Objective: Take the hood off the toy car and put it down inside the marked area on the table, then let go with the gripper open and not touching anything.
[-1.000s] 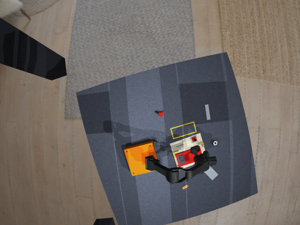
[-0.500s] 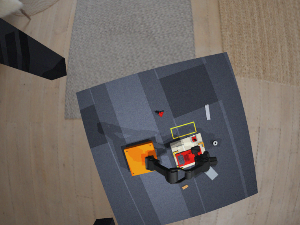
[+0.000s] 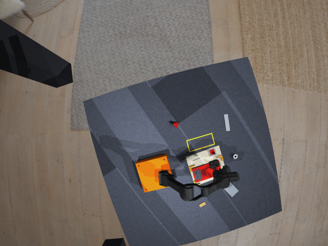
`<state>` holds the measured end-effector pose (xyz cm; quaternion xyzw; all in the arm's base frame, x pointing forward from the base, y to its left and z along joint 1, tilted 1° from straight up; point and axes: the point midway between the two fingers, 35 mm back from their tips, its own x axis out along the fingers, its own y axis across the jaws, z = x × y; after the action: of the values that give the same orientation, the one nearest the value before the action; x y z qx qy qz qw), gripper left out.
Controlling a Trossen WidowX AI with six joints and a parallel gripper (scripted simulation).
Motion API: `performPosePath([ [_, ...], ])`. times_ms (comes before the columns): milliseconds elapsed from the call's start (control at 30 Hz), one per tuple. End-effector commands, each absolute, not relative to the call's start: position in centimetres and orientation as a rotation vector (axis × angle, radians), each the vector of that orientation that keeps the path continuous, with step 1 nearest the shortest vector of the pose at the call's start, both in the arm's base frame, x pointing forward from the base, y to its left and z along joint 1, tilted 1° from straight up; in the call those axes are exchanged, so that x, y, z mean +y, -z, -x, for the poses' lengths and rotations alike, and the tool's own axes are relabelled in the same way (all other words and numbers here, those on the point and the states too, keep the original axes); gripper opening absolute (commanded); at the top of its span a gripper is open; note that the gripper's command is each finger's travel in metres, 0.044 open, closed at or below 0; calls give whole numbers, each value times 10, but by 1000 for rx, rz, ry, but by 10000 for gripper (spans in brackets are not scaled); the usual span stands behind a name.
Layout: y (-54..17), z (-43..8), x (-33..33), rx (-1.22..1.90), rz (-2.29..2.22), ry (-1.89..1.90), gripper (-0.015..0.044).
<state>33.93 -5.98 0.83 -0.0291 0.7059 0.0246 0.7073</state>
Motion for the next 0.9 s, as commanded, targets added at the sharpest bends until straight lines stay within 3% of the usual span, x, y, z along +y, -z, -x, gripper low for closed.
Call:
performPosePath([
  [0,-24,-343,-60,1554,66,-52,0],
  [333,-45,-341,-56,1558,67,-54,0],
  [867,-48,-340,29,1554,61,-60,0],
])
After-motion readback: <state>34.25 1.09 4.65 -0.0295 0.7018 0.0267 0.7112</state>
